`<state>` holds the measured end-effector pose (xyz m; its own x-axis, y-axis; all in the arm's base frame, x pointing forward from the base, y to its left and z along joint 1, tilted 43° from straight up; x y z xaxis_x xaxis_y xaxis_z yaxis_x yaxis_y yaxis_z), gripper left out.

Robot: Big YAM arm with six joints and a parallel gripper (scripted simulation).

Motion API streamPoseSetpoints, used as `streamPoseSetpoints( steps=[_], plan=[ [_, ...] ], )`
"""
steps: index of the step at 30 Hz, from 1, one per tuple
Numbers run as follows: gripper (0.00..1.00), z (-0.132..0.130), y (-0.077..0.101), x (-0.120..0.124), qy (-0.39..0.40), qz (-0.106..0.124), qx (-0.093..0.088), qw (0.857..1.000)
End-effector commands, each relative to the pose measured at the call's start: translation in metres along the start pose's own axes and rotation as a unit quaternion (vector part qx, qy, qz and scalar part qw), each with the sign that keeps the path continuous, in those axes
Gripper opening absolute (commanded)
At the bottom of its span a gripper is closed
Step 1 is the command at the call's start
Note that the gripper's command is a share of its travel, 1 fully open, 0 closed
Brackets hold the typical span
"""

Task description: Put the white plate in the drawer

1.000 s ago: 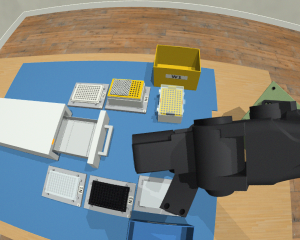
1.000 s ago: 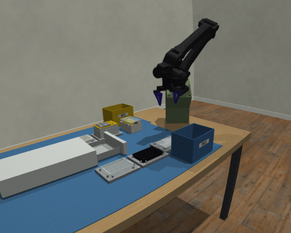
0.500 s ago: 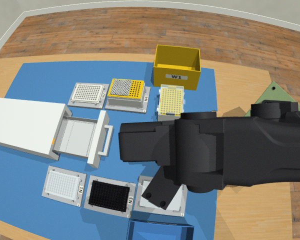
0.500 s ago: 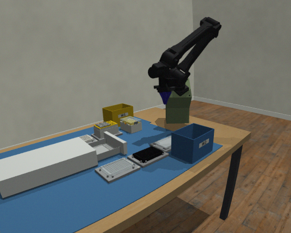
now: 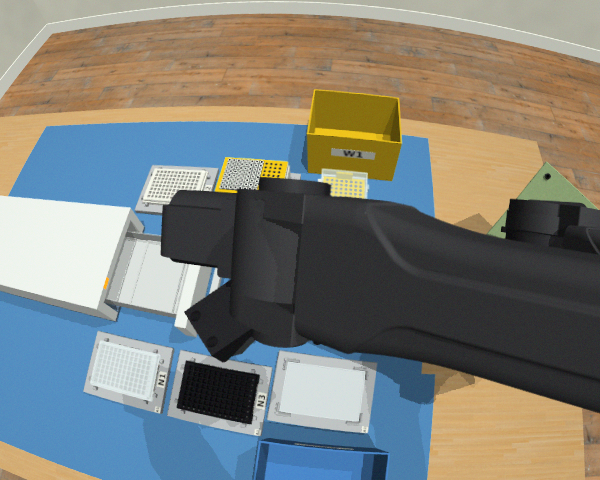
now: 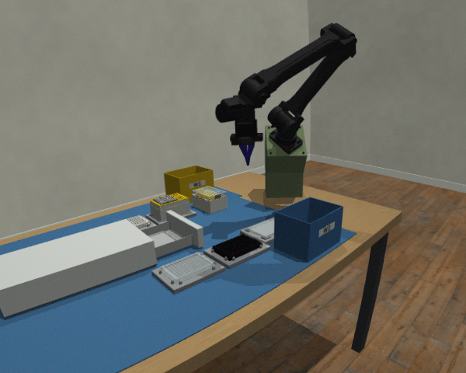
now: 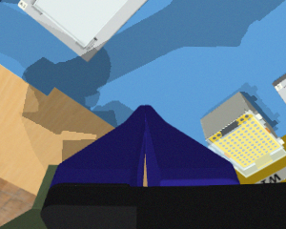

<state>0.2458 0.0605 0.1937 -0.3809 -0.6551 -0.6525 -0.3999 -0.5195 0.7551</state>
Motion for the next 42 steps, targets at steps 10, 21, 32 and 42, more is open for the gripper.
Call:
streamPoseSetpoints(
  steps=[10,21,32,42],
  plan=[
    [0.0,-0.073,0.027,-0.014,-0.182,-0.013,0.018,0.983],
    [0.0,-0.117,0.036,-0.002,-0.306,-0.022,0.016,0.952],
    [0.0,-0.148,0.043,0.01,-0.374,-0.029,0.016,0.927],
    [0.0,-0.146,0.044,0.002,-0.36,-0.034,0.019,0.932]
  ],
)
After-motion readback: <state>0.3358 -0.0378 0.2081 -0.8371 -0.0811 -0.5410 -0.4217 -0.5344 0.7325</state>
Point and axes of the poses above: the point where the finger pads meet when closed, its own y axis back along the fingers, its own z axis across the jaws, x = y × z, the point moved 3 cm from there along y, back along the fingers, and after that the axes turned 9 degrees about y, right-handed, at the moved point
